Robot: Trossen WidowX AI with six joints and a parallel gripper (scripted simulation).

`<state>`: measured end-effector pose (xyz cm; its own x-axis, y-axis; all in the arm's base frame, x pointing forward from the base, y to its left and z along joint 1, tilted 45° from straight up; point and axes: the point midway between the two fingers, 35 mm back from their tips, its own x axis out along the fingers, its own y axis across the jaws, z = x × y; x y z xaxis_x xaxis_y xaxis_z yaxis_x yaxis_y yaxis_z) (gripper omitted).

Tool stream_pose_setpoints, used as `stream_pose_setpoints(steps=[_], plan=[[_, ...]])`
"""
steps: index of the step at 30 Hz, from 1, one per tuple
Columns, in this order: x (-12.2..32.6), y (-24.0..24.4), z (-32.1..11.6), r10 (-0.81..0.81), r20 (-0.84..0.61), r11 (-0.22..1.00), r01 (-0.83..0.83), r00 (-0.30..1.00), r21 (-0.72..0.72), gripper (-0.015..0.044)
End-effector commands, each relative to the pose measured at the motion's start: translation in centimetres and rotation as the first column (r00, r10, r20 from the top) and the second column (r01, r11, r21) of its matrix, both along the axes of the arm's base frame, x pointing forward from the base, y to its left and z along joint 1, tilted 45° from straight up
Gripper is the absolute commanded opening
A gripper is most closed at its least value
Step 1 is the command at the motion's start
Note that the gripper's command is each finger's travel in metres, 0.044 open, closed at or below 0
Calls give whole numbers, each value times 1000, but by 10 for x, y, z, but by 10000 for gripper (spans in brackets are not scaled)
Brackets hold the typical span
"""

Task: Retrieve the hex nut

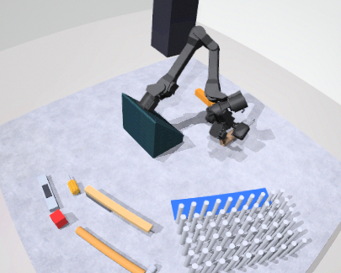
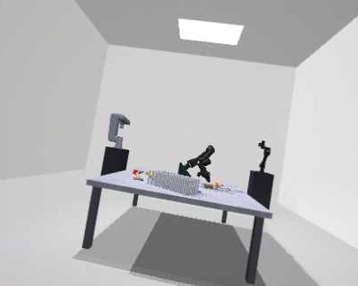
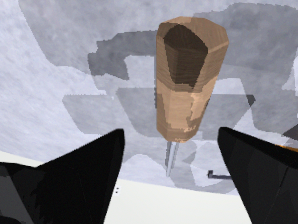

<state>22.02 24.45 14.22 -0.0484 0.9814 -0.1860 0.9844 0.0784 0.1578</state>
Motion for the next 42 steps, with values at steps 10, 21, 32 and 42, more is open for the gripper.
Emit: stream_pose_setpoints(steps=[10,21,32,42], plan=[[-4,16,-16,-1,-9,1000,1,1000,-2,280],[-8,28,-27,-3,-13,1000,3,1000,6,280],[-9,29,-28,-3,-13,1000,3,1000,7,161],[13,19,-25,-22,80,1000,24,997,-13,0]])
